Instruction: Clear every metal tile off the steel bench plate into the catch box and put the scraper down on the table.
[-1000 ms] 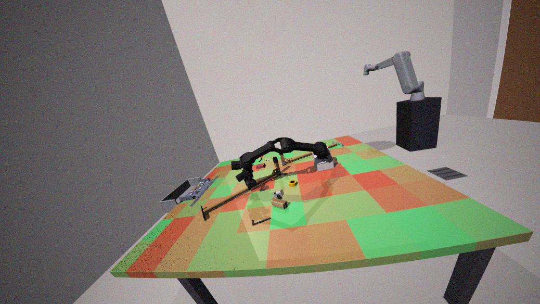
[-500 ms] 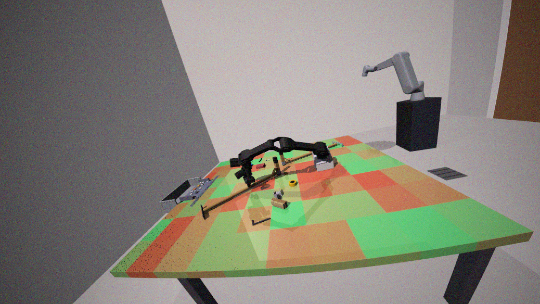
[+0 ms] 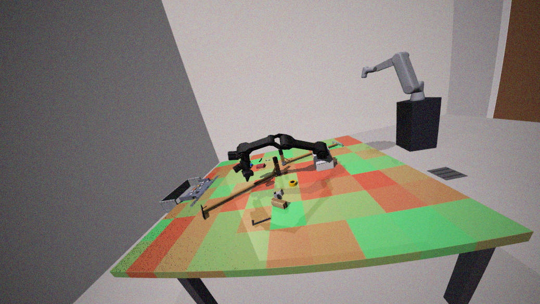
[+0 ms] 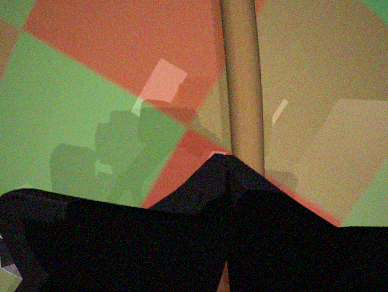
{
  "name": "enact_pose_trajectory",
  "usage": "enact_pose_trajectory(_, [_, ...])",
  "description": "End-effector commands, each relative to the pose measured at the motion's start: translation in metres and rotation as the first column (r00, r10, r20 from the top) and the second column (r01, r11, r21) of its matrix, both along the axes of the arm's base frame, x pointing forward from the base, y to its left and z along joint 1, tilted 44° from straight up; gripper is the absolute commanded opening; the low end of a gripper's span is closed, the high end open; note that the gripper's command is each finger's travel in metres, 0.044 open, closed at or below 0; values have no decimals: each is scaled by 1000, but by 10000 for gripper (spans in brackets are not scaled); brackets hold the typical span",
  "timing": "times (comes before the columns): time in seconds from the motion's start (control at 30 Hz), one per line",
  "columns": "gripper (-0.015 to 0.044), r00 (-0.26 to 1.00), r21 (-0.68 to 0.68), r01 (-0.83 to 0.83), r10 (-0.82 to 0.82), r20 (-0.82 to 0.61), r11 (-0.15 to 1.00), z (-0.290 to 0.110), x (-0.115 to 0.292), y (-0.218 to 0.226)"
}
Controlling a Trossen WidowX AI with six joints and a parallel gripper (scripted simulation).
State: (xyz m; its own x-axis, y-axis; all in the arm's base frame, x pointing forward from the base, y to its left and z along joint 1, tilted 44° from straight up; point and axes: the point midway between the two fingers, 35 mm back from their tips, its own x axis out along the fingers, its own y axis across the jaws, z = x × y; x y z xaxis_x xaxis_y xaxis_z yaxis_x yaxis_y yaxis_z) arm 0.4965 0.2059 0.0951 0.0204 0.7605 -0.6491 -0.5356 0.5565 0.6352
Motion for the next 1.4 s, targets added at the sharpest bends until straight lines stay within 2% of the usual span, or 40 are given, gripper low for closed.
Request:
enact_pose_trajectory(0.0, [0,1000,5,-6,6,8,1000,19,-7,-6])
enact_pose_trajectory(0.23, [0,1000,5,-5,5,7,1000,49,-22,-17])
enact_pose_trajectory(0.37, [0,1000,5,-5,5,7,1000,51,-24,-18])
enact_pose_trajectory(1.37, [0,998,-9,38,-38,-39,999,3,-28,30])
